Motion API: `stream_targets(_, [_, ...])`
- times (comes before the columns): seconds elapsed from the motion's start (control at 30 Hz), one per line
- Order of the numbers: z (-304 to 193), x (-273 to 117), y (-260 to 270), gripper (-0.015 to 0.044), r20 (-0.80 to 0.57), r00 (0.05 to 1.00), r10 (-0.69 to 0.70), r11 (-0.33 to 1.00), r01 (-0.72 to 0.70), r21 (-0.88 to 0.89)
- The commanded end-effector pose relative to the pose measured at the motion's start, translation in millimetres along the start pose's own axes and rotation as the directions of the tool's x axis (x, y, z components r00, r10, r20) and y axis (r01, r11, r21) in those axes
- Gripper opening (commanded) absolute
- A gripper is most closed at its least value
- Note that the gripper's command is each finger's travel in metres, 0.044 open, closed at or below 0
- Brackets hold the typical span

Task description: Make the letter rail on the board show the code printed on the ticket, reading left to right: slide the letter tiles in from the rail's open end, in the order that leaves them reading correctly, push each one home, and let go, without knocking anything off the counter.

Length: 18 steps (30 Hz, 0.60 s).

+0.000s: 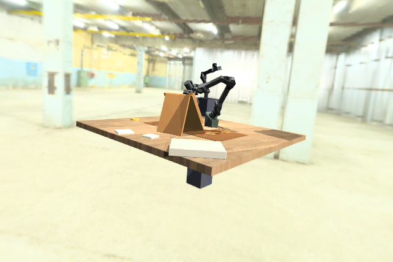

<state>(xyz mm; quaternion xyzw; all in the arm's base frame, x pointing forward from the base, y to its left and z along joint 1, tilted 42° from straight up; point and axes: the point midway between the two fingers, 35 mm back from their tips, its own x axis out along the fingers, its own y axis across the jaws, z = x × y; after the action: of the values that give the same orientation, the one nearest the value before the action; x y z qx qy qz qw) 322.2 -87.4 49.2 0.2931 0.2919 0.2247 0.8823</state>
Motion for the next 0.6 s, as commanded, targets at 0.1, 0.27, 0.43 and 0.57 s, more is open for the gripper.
stream_targets(0.1, [-0.4, -5.3, -0.2, 0.0295, 0.002, 1.000, 0.002, 1.000, -0.002, -0.005])
stream_targets(0.27, [-1.2, -8.4, -0.6, 0.0295, 0.002, 1.000, 0.002, 1.000, -0.002, -0.005])
stream_targets(0.43, [-1.9, -11.4, -0.8, 0.0295, 0.002, 1.000, 0.002, 1.000, -0.002, -0.005])
stream_targets(0.57, [-2.3, -13.7, -0.9, 0.0295, 0.002, 1.000, 0.001, 1.000, -0.001, -0.005])
